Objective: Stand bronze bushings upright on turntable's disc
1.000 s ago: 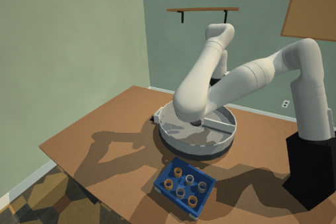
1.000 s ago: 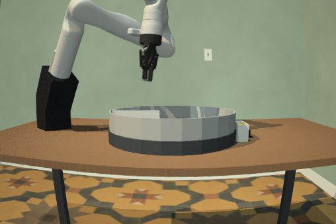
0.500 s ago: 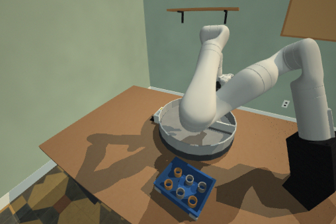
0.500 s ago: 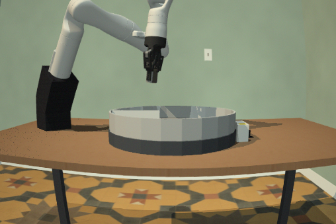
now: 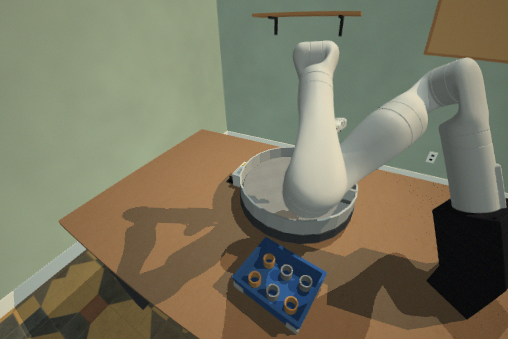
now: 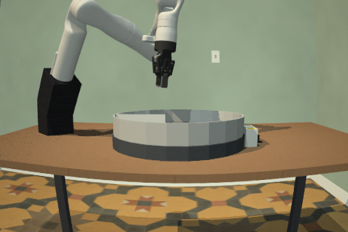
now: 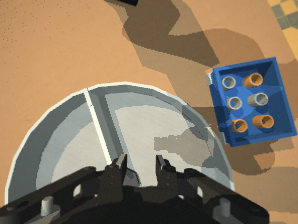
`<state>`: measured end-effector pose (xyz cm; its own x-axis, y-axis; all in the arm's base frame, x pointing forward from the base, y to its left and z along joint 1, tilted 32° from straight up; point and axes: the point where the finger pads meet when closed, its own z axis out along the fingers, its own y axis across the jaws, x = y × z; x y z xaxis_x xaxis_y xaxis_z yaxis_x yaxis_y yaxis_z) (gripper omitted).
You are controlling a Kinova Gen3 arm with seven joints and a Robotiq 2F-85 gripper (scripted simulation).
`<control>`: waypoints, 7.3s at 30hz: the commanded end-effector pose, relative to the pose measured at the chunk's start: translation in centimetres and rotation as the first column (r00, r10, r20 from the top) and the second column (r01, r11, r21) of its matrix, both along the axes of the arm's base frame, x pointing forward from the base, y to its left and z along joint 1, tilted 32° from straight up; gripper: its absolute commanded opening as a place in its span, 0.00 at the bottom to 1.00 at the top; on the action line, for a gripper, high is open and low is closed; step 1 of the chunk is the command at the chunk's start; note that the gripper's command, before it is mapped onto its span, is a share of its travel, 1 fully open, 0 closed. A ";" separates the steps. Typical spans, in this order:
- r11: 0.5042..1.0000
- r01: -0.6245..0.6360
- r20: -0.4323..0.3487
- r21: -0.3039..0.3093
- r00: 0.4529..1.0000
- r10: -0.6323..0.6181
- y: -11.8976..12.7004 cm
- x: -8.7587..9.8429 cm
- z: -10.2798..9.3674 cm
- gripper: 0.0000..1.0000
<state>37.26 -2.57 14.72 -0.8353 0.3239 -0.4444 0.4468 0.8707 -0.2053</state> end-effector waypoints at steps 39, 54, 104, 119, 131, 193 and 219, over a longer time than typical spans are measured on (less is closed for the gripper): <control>0.984 0.166 0.080 0.063 0.982 -0.170 9.4 2.9 -4.6 0.39; 0.971 0.218 0.113 0.095 0.967 -0.228 12.9 3.4 -6.5 0.39; 0.918 0.340 0.186 0.204 0.907 -0.377 22.3 2.3 -13.1 0.39; 0.897 0.374 0.198 0.235 0.885 -0.421 24.2 1.8 -14.7 0.39; 0.887 0.388 0.203 0.251 0.875 -0.440 25.3 1.3 -15.6 0.39; 0.872 0.406 0.209 0.273 0.860 -0.465 26.8 0.6 -17.0 0.39; 0.872 0.406 0.209 0.273 0.860 -0.465 26.8 0.6 -17.0 0.39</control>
